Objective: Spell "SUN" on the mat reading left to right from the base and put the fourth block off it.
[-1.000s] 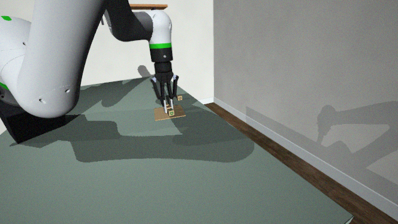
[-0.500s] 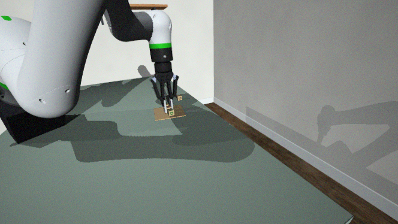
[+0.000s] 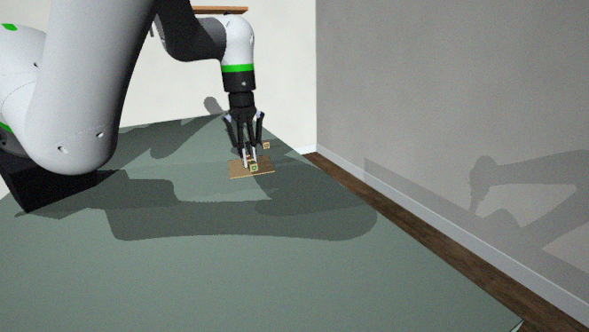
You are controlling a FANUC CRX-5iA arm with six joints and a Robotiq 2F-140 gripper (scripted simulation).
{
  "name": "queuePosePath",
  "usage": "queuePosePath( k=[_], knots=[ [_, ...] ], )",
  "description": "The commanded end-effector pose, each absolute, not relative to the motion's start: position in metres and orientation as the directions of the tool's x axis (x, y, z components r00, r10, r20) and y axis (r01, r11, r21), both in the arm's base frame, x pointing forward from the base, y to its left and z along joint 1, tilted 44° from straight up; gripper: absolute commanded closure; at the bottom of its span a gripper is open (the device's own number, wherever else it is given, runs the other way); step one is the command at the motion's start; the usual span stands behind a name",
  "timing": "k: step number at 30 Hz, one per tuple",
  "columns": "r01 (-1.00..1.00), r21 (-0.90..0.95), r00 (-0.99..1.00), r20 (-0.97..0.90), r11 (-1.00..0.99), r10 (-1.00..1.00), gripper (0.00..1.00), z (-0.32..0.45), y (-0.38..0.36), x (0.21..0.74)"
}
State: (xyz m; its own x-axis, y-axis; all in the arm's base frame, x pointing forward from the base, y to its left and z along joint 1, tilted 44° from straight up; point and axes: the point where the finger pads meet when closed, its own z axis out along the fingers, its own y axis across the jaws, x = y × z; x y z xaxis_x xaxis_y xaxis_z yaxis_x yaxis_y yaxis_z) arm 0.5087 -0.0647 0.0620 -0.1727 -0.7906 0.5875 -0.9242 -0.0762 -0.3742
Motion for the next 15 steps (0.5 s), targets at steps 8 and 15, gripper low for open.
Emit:
queuePosePath(
  k=[8,15],
  knots=[
    [-0.924,-0.374,-0.173,0.587,-0.076,-0.791,0.85,0.0621,-0.0644,0.5087],
    [-0.924,-0.374,-0.173,0.587,-0.076,-0.791,0.78,0.0621,-0.0644,0.5087]
  ],
)
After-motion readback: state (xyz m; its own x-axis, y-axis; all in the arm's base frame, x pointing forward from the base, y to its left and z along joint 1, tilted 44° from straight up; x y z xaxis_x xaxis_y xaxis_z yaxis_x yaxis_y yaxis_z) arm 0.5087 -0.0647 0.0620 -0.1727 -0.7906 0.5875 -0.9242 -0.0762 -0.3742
